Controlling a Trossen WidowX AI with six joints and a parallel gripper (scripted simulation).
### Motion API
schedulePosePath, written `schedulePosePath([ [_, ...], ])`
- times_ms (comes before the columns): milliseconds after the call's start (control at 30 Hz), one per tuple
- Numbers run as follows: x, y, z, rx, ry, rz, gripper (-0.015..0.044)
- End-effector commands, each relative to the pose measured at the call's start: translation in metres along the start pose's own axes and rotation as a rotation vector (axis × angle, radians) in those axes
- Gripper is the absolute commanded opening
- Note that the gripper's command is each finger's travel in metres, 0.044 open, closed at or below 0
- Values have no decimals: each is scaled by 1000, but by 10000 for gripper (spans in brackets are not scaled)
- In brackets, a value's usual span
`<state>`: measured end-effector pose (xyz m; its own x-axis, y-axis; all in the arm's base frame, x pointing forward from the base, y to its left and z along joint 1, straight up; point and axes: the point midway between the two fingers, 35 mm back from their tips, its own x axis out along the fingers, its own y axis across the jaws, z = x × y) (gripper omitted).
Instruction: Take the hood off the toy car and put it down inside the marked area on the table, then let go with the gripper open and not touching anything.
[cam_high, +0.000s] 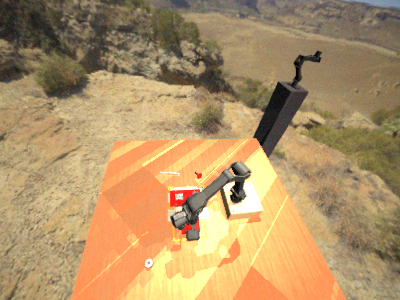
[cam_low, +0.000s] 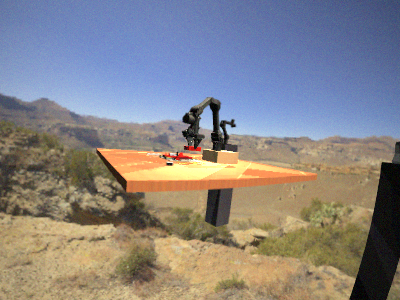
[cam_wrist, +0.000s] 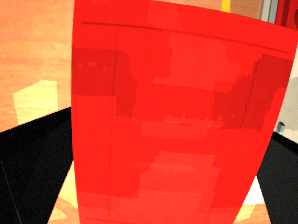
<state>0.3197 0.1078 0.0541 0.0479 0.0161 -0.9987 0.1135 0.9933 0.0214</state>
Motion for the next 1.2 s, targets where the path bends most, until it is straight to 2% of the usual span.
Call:
schedulePosePath([
  [0, 4, -1, -2, 6, 4, -6, 0],
  [1167, 27, -1, -1, 6, 5, -6, 0],
])
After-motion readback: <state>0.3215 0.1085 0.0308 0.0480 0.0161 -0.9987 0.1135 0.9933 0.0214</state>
